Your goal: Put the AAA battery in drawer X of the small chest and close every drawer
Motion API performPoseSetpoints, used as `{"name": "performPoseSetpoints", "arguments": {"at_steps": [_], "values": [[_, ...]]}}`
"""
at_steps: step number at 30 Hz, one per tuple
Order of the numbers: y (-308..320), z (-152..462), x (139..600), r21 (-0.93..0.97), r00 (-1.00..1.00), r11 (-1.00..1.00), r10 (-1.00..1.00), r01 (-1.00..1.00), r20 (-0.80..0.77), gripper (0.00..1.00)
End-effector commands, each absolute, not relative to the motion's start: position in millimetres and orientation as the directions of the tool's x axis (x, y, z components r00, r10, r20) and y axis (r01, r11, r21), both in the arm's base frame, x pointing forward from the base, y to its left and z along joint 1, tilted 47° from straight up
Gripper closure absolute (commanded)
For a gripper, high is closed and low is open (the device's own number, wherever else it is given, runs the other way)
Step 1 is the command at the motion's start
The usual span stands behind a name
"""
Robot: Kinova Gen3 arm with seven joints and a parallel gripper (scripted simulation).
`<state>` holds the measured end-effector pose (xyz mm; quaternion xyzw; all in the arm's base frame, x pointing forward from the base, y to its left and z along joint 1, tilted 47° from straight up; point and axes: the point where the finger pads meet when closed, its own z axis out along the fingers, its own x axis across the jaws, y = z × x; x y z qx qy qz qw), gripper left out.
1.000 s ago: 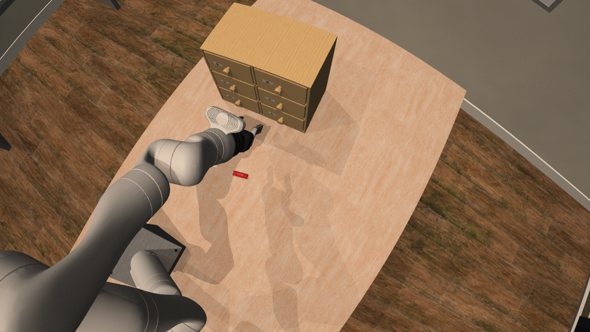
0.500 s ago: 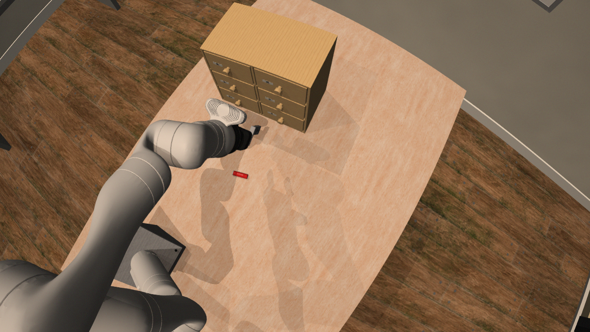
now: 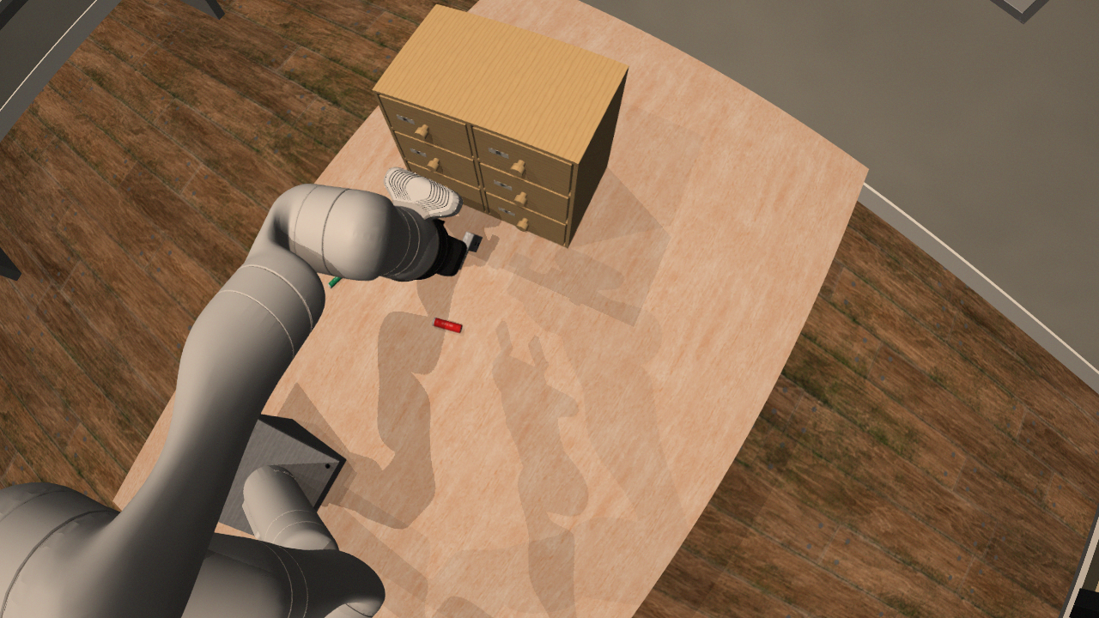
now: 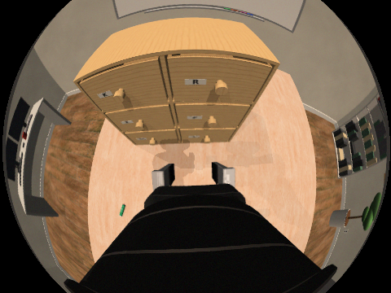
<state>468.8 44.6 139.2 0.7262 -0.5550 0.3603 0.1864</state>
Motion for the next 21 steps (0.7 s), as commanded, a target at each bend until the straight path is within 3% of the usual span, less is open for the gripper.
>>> {"name": "performPoseSetpoints", "arguments": {"at_steps": [1, 21], "values": [[47.5, 141.6, 471.2, -0.123, 0.122, -0.304, -0.675, -0.944, 0.728, 0.00], [55.7, 150.6, 462.5, -0.036, 0.122, -0.216, -0.675, -0.976, 0.728, 0.00]]}}
